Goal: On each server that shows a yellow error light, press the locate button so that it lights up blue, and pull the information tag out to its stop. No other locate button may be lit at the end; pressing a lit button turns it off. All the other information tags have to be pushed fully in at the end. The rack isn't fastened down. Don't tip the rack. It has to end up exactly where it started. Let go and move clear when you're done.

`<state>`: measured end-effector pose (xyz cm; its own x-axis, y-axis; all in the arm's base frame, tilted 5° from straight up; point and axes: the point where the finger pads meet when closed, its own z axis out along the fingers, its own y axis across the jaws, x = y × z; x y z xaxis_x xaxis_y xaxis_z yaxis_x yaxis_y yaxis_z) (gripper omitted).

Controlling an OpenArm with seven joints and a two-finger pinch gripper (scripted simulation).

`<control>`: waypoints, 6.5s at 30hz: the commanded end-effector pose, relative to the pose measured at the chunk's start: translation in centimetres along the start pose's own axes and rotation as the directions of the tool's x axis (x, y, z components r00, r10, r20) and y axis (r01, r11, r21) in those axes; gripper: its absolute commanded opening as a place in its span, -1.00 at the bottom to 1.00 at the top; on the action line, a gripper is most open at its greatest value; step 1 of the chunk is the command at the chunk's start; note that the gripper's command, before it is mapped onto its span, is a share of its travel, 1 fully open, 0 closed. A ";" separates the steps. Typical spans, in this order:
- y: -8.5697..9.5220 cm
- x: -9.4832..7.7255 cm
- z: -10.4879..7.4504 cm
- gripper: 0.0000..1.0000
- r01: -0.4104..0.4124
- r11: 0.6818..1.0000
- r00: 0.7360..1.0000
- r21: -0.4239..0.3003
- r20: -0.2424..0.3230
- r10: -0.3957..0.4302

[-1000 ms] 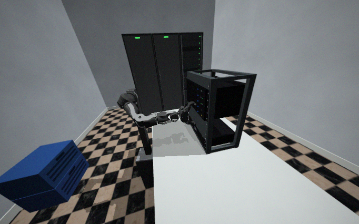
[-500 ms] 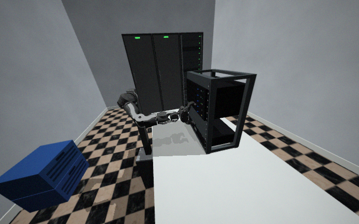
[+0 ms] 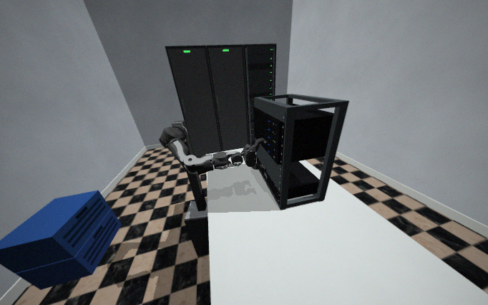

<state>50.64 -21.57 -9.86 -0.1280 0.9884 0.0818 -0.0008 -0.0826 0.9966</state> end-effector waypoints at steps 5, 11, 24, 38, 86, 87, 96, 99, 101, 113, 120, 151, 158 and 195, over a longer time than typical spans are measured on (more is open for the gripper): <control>0.3 0.1 0.1 1.00 0.000 1.000 1.000 -0.010 -0.004 0.000; 0.3 0.1 0.1 1.00 0.000 1.000 1.000 -0.010 -0.004 0.000; 4.9 0.3 0.1 1.00 0.000 1.000 1.000 -0.009 -0.003 0.000; 5.0 0.3 0.1 1.00 0.000 1.000 1.000 -0.011 -0.005 0.000; 5.0 0.3 0.1 1.00 0.000 1.000 1.000 -0.011 -0.005 0.000; 5.0 0.3 0.1 1.00 0.000 1.000 1.000 -0.011 -0.005 0.000; 6.1 0.4 0.1 1.00 0.002 1.000 1.000 -0.014 -0.007 -0.002; 8.4 0.3 0.0 1.00 0.001 1.000 1.000 -0.013 -0.006 -0.001; 8.9 0.2 0.0 1.00 0.000 1.000 1.000 -0.010 -0.004 0.000; 9.2 0.2 0.0 1.00 0.001 1.000 1.000 -0.011 -0.004 -0.001; 9.2 0.2 0.0 1.00 0.001 1.000 1.000 -0.011 -0.004 -0.001; 9.2 0.2 0.0 1.00 0.001 1.000 1.000 -0.011 -0.004 -0.001; 9.2 0.2 0.0 1.00 0.001 1.000 1.000 -0.011 -0.004 -0.001; 13.6 0.2 -0.1 1.00 0.001 1.000 1.000 -0.011 -0.005 -0.001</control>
<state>50.45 -22.60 3.79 -0.1315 0.9881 0.0794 -0.0167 -0.0823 0.9965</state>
